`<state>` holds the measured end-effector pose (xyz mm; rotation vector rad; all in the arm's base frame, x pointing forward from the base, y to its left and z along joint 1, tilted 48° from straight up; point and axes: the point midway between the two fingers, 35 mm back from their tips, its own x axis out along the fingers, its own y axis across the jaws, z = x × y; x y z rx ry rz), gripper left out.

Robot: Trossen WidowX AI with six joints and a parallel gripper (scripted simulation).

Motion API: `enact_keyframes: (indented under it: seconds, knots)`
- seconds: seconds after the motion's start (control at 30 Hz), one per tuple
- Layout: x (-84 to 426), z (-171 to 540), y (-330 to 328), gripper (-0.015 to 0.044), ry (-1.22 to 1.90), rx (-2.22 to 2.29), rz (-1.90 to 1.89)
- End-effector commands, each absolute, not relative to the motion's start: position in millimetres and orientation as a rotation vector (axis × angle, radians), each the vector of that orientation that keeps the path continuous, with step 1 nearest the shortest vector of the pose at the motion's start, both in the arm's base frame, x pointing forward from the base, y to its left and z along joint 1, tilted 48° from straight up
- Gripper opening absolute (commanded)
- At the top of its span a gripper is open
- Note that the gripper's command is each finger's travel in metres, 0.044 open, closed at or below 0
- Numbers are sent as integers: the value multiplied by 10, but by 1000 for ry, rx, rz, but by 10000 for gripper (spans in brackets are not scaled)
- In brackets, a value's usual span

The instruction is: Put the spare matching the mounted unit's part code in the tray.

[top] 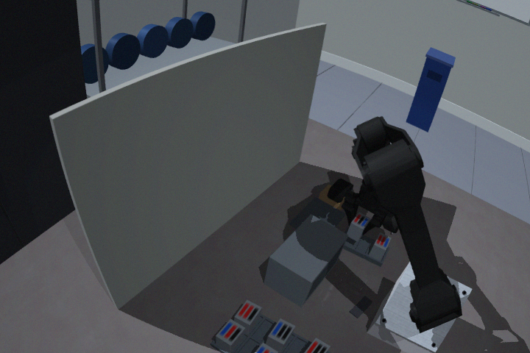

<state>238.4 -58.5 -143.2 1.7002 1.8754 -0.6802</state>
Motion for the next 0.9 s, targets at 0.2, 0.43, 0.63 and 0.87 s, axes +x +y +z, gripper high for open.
enact_keyframes:
  seconds: [0.2,0.43,0.63,0.87]
  knots:
    - [2435,-1112,-936,0,1858,1693,-673]
    - [2483,-972,-1107,0,1850,1699,-677]
    - [2509,-714,-1359,0,1855,1693,-677]
    - [2515,-600,-1459,0,1857,1691,-677]
